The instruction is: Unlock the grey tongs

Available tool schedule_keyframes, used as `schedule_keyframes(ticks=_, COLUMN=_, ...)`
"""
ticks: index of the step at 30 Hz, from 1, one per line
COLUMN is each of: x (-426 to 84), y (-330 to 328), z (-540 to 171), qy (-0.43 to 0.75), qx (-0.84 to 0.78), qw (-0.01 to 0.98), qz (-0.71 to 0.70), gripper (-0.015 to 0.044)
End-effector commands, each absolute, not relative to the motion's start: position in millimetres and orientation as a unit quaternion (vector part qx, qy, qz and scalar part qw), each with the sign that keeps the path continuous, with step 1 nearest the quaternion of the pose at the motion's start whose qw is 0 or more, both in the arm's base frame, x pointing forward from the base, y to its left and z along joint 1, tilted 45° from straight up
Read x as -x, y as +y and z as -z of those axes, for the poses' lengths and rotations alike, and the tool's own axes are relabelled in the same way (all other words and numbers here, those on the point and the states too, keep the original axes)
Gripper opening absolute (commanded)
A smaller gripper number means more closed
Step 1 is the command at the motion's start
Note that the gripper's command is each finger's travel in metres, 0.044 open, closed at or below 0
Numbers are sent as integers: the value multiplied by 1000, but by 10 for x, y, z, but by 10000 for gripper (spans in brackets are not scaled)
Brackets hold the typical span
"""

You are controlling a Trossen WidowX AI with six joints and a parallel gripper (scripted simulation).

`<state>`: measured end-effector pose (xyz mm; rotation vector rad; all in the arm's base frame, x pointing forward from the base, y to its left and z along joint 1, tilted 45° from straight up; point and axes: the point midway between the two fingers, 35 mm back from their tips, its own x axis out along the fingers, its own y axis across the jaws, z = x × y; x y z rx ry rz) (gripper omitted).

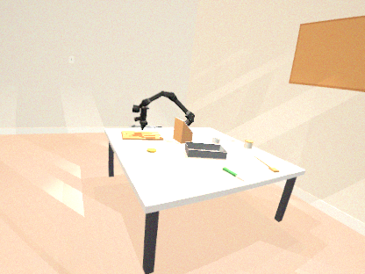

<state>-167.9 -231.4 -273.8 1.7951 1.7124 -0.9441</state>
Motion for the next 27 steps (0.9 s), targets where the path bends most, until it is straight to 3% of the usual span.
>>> schedule_keyframes(ticks=1, x=1678, y=-2261, z=2771, qy=629, qx=-654, qw=242, qz=343, gripper=-150)
schedule_keyframes(ticks=10, x=1673, y=-2204, z=2814, qy=629, qx=-654, qw=243, qz=344, gripper=-150)
schedule_keyframes(ticks=27, x=1666, y=-2212, z=2811, qy=626, qx=-656, qw=242, qz=344, gripper=296)
